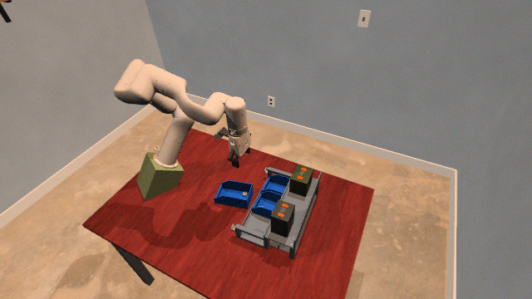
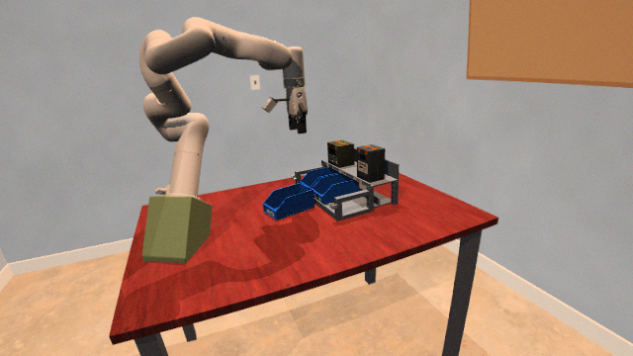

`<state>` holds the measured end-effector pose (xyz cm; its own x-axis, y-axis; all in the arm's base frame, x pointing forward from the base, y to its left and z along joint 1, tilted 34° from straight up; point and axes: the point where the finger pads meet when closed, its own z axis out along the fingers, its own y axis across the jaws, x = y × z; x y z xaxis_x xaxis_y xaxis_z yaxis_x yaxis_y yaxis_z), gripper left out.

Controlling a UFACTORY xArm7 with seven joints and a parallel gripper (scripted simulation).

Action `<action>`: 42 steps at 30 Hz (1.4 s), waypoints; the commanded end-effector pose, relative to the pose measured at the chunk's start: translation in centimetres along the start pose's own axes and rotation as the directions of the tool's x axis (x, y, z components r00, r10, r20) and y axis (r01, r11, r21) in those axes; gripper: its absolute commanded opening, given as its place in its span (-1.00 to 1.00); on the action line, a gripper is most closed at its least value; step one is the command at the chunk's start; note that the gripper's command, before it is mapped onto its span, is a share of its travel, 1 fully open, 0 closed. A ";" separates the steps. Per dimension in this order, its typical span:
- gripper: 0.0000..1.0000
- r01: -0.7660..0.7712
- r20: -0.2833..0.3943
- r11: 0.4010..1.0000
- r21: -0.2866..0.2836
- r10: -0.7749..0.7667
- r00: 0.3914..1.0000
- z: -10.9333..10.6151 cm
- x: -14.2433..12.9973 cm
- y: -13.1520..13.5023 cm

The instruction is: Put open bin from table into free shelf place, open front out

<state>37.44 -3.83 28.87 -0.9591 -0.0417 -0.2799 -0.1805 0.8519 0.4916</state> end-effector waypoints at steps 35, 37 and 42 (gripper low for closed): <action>1.00 0.229 0.003 0.973 0.001 -0.229 0.973 -0.1 -0.1 0.0; 1.00 0.229 0.003 0.973 0.001 -0.229 0.973 -0.1 -0.1 0.0; 1.00 0.229 0.003 0.974 0.002 -0.229 0.974 -0.1 3.9 1.9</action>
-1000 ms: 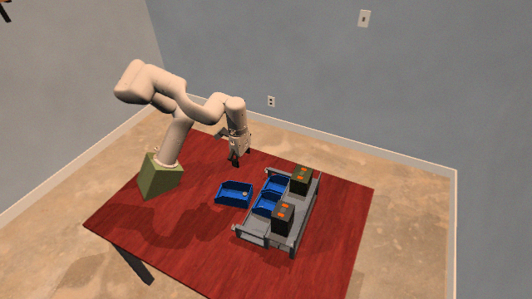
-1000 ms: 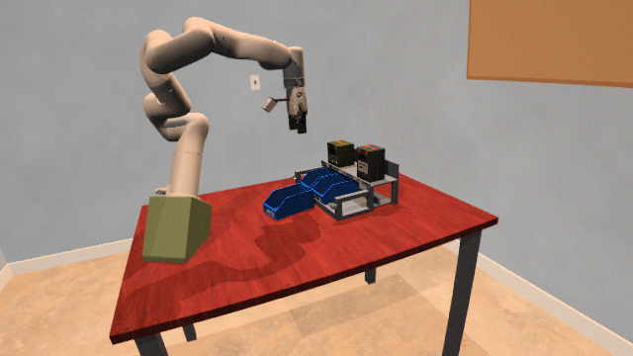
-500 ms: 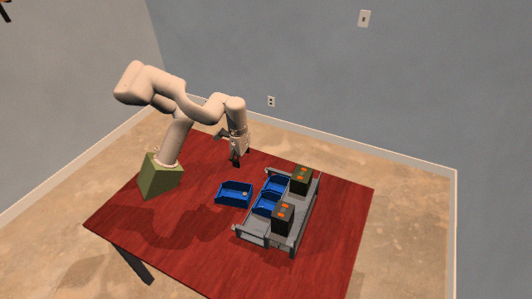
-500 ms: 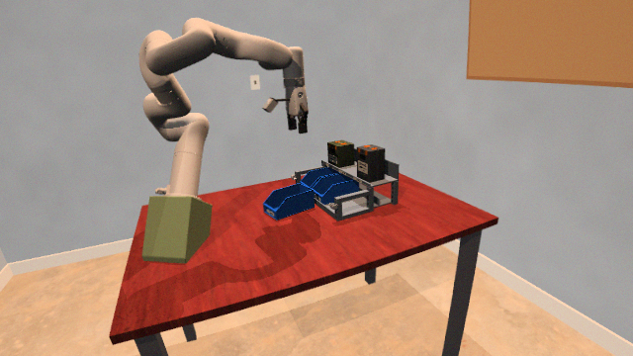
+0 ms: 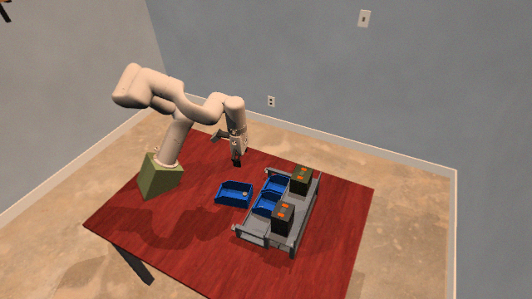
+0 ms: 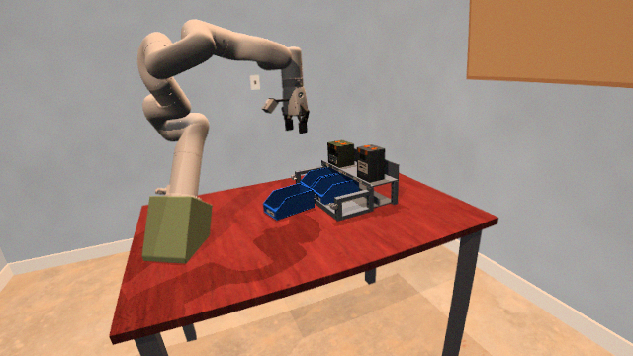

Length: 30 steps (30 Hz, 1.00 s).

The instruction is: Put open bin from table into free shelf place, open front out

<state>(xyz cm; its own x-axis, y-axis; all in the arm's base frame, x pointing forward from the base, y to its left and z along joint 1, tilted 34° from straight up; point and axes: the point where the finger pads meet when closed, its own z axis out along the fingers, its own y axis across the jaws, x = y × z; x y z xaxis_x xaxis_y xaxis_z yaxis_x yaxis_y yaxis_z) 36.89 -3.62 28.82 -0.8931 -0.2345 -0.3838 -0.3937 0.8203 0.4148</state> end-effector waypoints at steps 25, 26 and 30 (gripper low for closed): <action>1.00 0.002 0.004 1.000 0.001 -0.002 1.000 -0.2 7.5 6.0; 1.00 0.002 0.004 1.000 0.001 -0.002 1.000 -0.2 7.5 6.0; 1.00 0.002 0.004 1.000 0.001 -0.002 1.000 -0.2 7.5 6.0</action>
<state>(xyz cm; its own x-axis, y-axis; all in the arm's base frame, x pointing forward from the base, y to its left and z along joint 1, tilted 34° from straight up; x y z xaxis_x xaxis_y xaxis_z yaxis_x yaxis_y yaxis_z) 27.92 -0.50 28.41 -0.8921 -0.2364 -0.3851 -0.3958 0.8199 0.4136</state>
